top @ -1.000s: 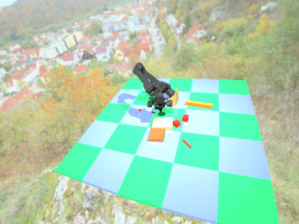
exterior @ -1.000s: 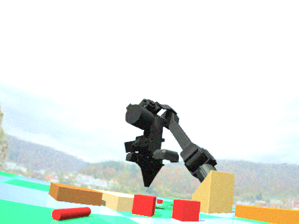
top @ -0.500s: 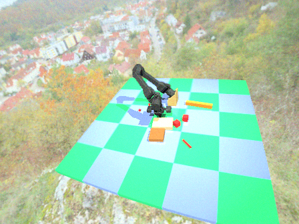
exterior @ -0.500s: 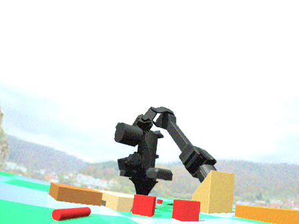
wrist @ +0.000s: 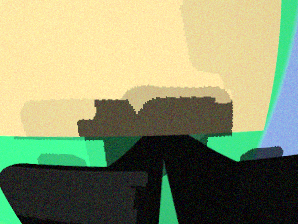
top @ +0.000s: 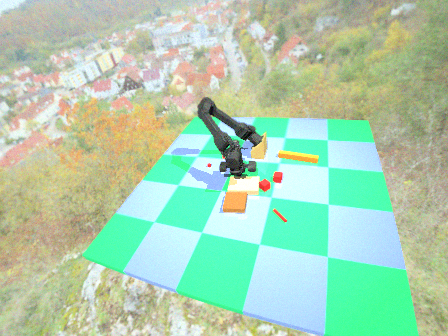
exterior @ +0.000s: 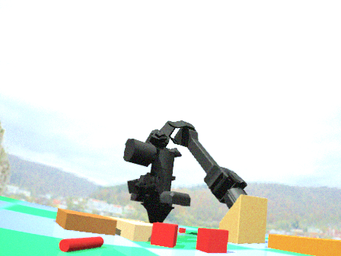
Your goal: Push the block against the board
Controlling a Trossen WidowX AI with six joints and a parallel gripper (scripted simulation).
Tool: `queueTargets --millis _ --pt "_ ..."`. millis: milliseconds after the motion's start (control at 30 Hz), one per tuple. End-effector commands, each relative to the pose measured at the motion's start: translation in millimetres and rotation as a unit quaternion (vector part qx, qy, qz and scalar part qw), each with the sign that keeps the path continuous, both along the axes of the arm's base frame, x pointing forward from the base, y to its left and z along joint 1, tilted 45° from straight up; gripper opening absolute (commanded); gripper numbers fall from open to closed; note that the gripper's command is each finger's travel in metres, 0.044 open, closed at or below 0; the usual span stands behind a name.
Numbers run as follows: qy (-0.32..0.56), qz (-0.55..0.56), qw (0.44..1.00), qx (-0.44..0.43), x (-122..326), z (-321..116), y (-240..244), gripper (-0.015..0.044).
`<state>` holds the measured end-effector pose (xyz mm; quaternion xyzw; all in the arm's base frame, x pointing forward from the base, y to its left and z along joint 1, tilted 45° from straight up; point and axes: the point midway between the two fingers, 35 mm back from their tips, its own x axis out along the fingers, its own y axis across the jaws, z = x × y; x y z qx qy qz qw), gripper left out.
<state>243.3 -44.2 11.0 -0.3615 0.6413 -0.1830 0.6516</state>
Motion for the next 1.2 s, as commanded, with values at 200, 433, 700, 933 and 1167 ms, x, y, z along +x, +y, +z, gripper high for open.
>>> queueTargets --millis 200,433,700,933,1167 --pt "0.001 0.001 1.000 -0.002 17.1 -0.9 3.9 0.0000" --pt "0.001 0.001 1.000 -0.001 21.9 -1.3 5.1 0.0000" --pt "0.001 0.001 1.000 -0.001 10.6 0.1 2.1 0.0000" --pt "0.001 0.001 1.000 -0.001 -0.3 1.0 -0.8 0.0000" --pt "0.002 0.001 1.000 -0.001 -11.2 1.5 -3.8 0.0000"
